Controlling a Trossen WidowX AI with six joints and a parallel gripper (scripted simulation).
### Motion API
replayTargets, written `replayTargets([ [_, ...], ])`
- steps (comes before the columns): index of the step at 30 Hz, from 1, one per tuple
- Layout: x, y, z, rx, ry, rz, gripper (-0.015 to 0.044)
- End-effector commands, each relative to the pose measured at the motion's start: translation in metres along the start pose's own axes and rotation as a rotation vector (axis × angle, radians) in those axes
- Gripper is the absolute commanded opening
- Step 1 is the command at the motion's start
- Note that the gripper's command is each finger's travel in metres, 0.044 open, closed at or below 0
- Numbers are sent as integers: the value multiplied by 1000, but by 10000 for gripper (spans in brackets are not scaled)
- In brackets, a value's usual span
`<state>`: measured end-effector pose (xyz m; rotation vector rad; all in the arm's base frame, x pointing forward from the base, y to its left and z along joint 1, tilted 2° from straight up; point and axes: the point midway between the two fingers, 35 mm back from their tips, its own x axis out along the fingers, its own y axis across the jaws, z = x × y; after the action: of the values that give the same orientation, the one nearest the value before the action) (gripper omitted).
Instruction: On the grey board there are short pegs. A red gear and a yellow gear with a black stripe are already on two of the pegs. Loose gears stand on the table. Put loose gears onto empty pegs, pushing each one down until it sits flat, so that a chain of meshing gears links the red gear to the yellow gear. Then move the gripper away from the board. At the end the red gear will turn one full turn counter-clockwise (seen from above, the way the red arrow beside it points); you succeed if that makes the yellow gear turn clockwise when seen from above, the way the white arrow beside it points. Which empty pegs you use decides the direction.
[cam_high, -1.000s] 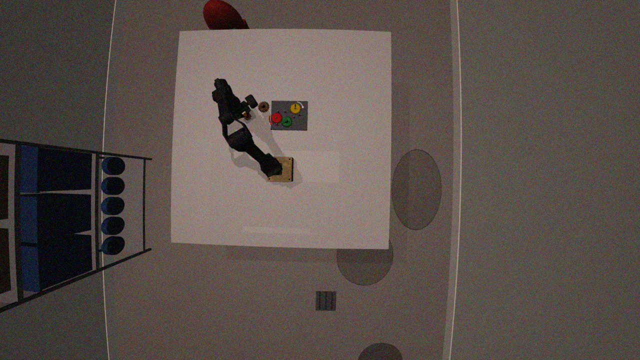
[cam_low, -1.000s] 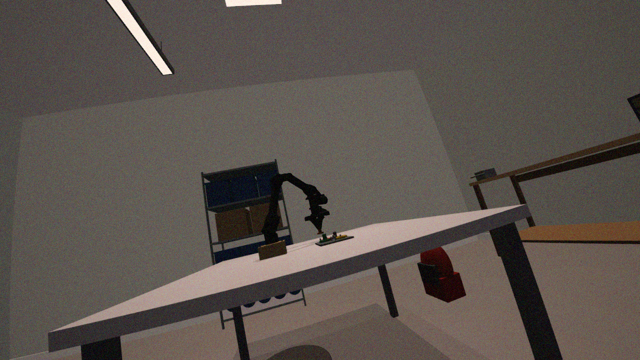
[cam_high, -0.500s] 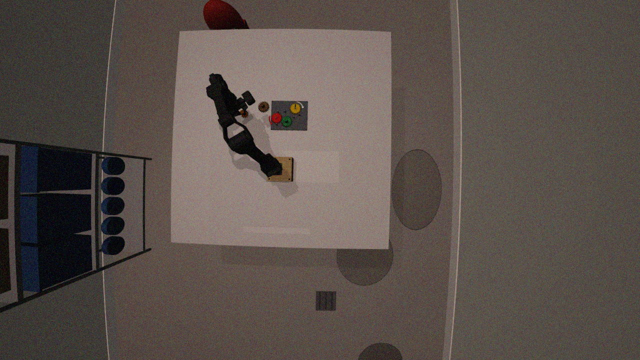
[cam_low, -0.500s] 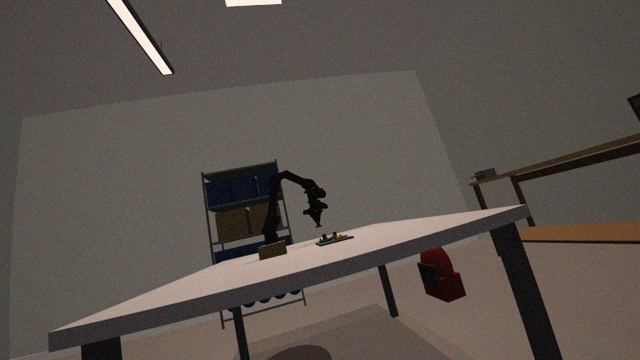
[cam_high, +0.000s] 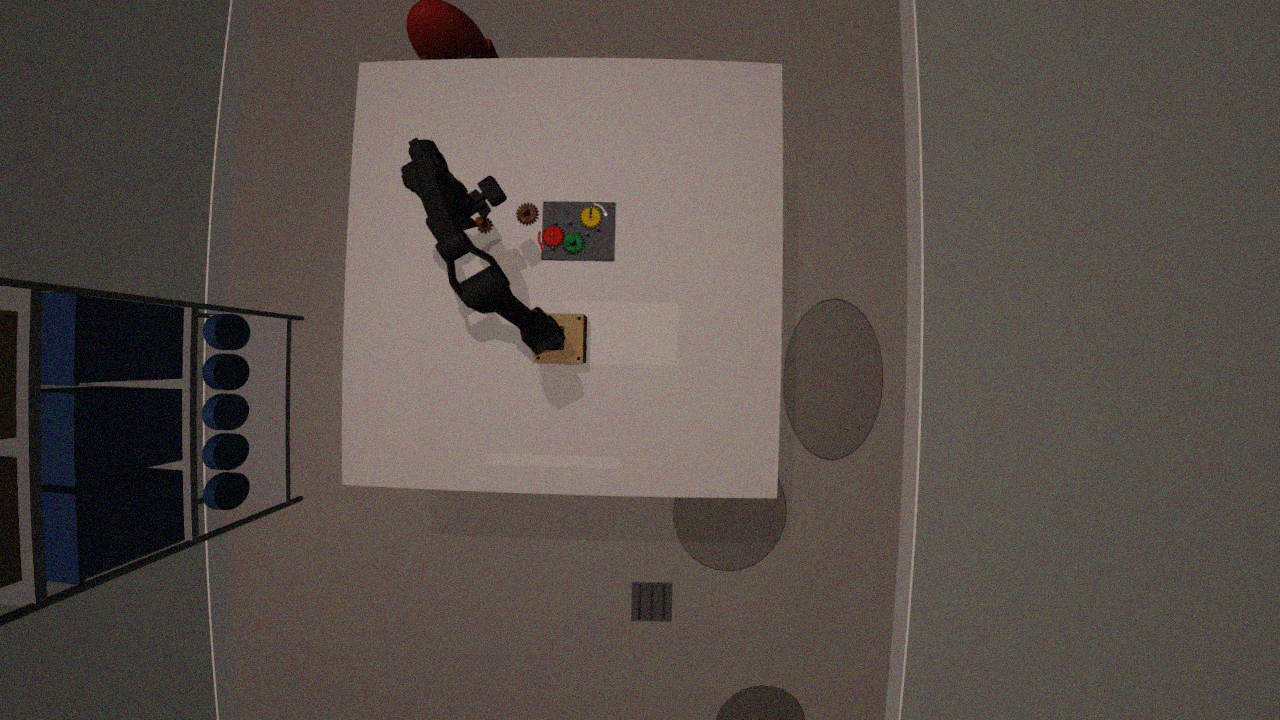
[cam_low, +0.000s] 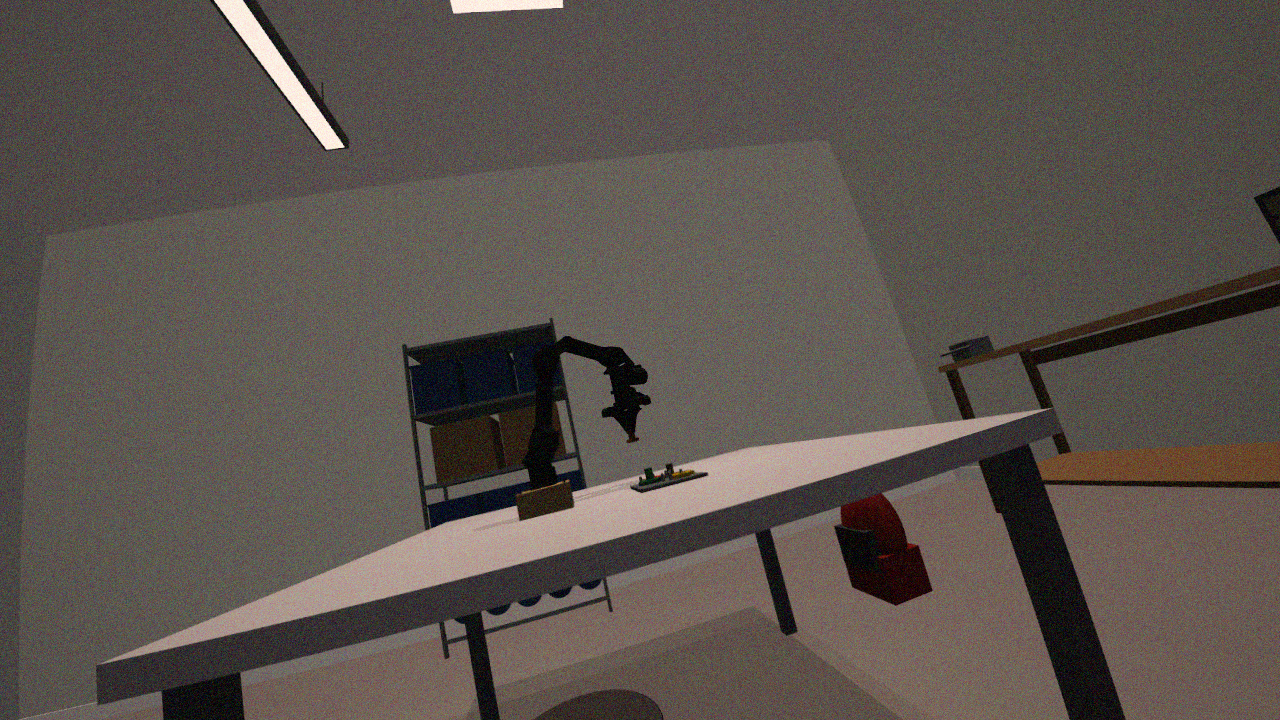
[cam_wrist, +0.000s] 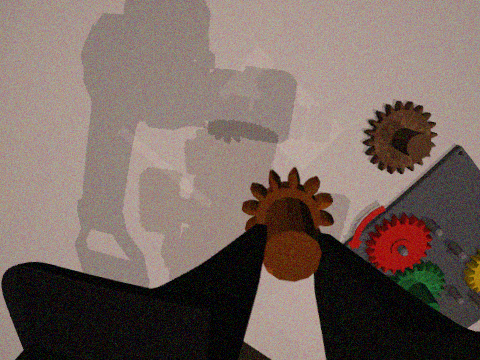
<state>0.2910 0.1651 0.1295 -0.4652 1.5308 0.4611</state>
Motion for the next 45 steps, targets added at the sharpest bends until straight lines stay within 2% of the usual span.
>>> replayTargets([
  [1,-12,0,-1,-3,-13,2,0],
  [45,20,-98,-26,-2,-13,-7,0],
])
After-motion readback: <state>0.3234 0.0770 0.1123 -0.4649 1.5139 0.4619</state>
